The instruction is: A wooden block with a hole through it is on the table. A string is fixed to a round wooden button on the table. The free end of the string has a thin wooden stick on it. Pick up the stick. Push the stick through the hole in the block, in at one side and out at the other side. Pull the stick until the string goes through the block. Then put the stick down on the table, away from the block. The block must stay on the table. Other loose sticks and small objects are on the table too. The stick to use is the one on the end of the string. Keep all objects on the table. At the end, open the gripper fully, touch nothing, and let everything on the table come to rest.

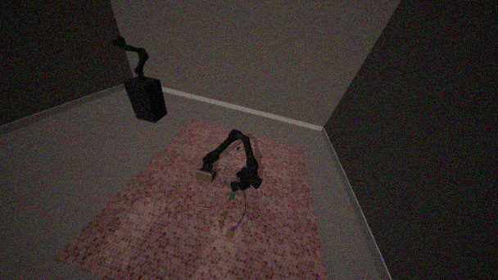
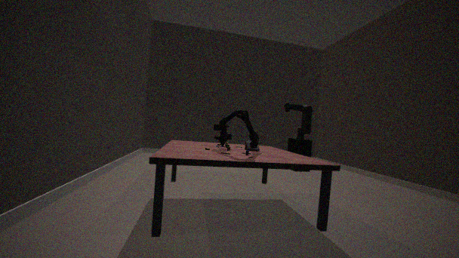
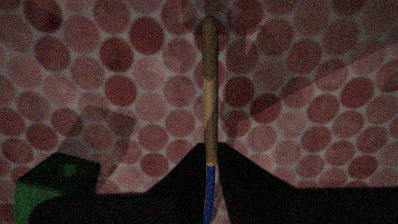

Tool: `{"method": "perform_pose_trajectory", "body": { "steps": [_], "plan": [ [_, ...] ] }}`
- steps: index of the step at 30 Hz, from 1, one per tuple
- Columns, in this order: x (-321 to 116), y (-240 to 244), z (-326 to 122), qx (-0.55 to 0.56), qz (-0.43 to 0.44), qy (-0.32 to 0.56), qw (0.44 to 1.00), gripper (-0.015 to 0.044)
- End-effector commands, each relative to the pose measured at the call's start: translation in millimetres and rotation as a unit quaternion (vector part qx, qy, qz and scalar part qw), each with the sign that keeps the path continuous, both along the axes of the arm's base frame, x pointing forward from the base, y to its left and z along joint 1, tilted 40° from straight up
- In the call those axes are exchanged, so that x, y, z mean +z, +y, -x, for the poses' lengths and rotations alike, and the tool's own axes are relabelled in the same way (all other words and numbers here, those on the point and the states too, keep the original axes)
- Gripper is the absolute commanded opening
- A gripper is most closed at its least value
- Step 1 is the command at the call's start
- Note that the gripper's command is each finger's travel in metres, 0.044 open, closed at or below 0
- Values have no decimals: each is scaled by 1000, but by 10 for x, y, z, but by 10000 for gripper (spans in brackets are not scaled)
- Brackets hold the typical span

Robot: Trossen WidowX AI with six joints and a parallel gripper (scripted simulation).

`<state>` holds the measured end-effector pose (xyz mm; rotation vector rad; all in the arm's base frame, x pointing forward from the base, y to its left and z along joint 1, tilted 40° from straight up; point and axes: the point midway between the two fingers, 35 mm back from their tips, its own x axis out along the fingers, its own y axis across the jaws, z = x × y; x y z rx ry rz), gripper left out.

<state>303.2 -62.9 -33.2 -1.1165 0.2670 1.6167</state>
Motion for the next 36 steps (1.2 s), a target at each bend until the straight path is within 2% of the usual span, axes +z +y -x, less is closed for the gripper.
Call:
{"method": "perform_pose_trajectory", "body": {
  "steps": [1, 36],
  "plan": [
    [45, -40, -8, 1, 3, -2, 1000, 0],
    [325, -275, 26, 0, 0, 0, 1000, 0]
  ]
}}
